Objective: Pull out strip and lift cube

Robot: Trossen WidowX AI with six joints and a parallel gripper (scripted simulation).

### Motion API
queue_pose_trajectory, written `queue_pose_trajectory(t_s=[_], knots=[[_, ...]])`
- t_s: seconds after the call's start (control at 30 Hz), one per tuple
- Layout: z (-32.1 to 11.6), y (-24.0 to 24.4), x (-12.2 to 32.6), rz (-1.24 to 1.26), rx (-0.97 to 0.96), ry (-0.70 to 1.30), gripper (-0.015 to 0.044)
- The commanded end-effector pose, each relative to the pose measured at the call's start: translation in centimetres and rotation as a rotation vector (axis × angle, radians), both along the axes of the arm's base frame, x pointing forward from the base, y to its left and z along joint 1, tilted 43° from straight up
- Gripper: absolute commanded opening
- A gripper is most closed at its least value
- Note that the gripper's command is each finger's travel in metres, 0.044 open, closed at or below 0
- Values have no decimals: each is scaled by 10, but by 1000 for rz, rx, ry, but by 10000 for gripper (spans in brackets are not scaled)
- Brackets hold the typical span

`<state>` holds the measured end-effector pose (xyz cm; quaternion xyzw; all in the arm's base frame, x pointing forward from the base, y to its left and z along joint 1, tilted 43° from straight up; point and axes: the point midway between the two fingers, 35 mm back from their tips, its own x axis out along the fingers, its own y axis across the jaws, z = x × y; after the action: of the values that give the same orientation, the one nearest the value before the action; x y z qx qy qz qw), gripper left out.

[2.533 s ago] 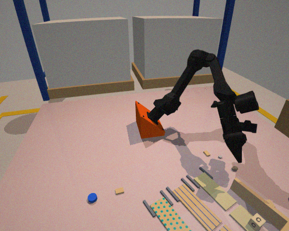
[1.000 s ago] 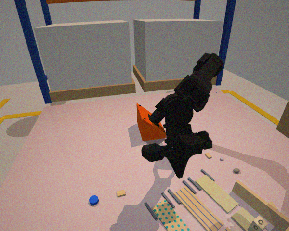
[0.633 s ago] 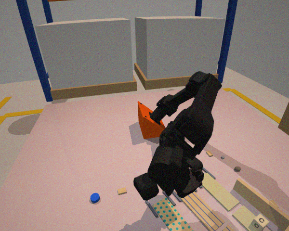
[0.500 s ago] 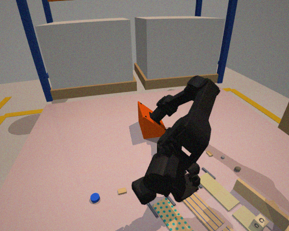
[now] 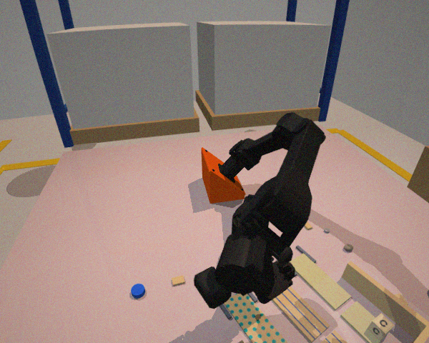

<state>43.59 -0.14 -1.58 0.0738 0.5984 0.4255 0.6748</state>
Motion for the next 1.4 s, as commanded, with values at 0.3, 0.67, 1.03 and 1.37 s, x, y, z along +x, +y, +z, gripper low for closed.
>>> queue_pose_trajectory(t_s=[0.3,0.67,1.03,1.37], knots=[[-17,14,-3,-5,4,7,0],[-31,26,-6,-4,5,7,0],[-39,34,-10,-4,6,8,0],[-39,34,-10,-4,6,8,0]])
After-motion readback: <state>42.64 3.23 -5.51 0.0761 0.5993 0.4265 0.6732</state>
